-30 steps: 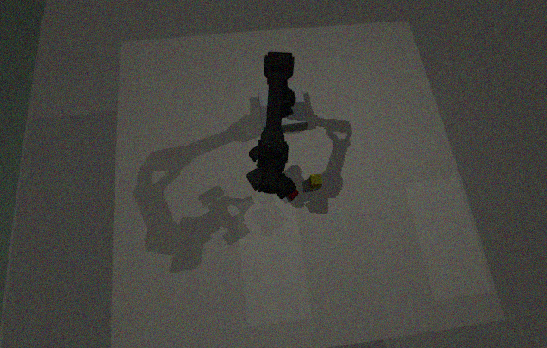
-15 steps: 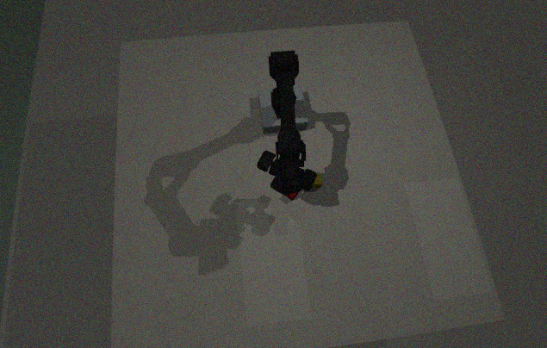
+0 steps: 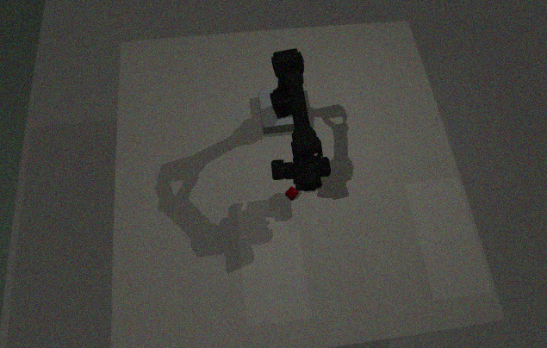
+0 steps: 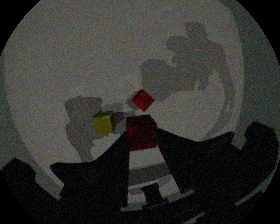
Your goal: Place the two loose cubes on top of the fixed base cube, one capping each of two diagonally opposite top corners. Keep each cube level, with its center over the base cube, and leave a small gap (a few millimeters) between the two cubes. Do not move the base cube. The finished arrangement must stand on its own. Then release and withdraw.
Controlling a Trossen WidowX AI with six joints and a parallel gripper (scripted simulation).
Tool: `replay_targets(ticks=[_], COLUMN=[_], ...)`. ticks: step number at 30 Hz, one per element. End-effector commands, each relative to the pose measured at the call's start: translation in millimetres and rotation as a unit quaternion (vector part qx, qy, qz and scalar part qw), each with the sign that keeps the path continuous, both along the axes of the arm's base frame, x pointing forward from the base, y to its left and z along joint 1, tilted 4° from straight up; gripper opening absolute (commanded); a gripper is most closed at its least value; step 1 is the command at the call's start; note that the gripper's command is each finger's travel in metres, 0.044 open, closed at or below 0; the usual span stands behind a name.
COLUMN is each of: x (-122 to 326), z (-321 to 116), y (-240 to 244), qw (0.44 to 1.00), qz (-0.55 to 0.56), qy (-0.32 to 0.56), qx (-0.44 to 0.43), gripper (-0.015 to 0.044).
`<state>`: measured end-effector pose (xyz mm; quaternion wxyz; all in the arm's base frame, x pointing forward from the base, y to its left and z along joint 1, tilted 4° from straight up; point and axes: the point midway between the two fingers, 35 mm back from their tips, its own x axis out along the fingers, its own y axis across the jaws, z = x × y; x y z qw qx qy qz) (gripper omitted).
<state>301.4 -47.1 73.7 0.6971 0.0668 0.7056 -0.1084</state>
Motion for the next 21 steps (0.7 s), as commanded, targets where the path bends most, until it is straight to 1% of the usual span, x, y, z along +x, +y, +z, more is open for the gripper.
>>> replay_targets(ticks=[1,9,17,21], x=[-1.8,-4.1,-8.6,-9.7], z=[-3.4,-9.8,-16.2,-17.4], y=[12.2,36.4,60.0,64.4], qw=[0.998,0.978,0.94,0.93], qz=[0.067,0.206,0.341,0.366], qy=[0.004,0.012,0.019,0.021], qx=[0.003,0.007,0.01,0.011], gripper=[0.0105,0.0105,0.0105,0.0105])
